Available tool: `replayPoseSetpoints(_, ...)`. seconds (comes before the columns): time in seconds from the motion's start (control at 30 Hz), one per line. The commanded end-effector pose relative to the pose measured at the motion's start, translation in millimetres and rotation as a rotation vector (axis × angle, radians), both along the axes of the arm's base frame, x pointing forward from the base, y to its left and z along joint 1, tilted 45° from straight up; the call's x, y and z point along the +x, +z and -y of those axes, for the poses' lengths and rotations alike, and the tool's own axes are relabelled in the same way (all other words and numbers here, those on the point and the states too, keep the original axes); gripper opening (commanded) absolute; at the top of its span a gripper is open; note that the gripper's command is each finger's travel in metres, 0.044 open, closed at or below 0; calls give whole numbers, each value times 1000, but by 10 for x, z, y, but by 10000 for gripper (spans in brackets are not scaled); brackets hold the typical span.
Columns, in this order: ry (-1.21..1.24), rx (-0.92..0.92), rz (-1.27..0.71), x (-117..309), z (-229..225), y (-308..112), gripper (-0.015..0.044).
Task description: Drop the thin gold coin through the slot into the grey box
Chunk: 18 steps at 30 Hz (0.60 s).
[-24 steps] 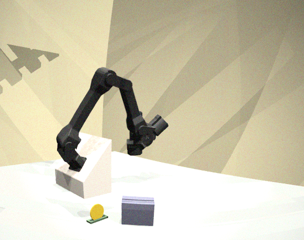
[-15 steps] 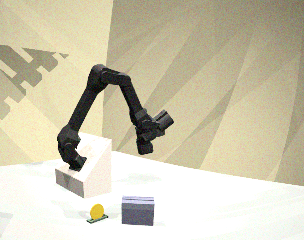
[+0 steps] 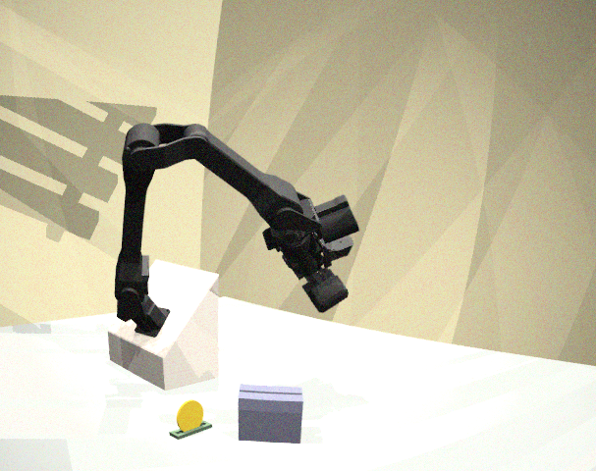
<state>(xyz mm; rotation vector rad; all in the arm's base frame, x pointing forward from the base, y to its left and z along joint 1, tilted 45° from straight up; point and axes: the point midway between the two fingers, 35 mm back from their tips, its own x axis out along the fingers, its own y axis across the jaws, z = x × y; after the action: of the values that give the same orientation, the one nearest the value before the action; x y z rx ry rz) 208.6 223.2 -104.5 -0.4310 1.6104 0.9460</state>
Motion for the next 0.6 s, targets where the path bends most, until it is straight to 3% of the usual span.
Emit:
replayPoseSetpoints(0.0,116,-133,130,337,504,312,161)
replayPoseSetpoints(0.23,328,-396,216,597,1450,932,161)
replayPoseSetpoints(0.57,667,-776,62,310,2764,2009,161)
